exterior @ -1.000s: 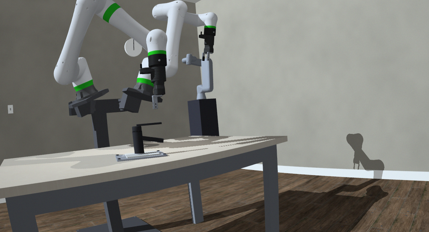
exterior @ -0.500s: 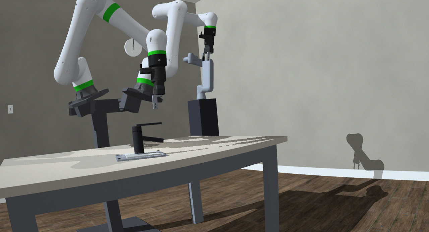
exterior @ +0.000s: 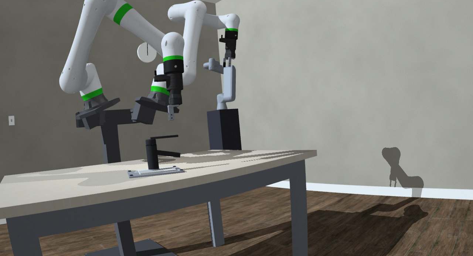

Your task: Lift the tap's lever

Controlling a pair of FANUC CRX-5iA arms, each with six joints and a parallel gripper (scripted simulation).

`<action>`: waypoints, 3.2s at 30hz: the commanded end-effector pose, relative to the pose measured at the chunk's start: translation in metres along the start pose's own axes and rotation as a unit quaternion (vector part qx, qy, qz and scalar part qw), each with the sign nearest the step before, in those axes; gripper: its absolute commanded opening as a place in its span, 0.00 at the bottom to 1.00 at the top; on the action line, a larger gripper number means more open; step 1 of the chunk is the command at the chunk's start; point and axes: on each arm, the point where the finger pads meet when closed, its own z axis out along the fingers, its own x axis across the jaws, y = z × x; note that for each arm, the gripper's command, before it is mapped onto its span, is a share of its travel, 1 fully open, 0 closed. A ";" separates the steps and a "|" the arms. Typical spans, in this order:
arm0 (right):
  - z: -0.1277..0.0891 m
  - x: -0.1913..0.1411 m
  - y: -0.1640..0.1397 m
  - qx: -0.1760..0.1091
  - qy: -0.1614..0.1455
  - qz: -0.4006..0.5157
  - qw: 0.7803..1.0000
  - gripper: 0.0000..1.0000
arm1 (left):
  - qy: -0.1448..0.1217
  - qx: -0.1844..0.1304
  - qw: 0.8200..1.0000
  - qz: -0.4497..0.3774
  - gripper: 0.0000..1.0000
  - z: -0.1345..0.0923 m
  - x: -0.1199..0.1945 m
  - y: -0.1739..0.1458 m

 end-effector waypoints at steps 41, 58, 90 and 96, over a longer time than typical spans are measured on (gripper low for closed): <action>0.007 0.000 0.001 -0.001 -0.001 0.000 1.000 1.00 | 0.000 -0.001 1.000 0.000 1.00 -0.001 0.000 0.000; 0.031 0.000 0.001 -0.001 -0.001 0.000 1.000 1.00 | 0.000 -0.001 1.000 0.000 1.00 -0.001 0.000 0.000; 0.055 -0.001 0.001 -0.001 -0.001 0.000 1.000 1.00 | 0.000 -0.001 1.000 0.000 1.00 -0.001 0.000 0.000; 0.055 -0.001 0.001 -0.001 -0.001 0.000 1.000 1.00 | 0.000 -0.001 1.000 0.000 1.00 -0.001 0.000 0.000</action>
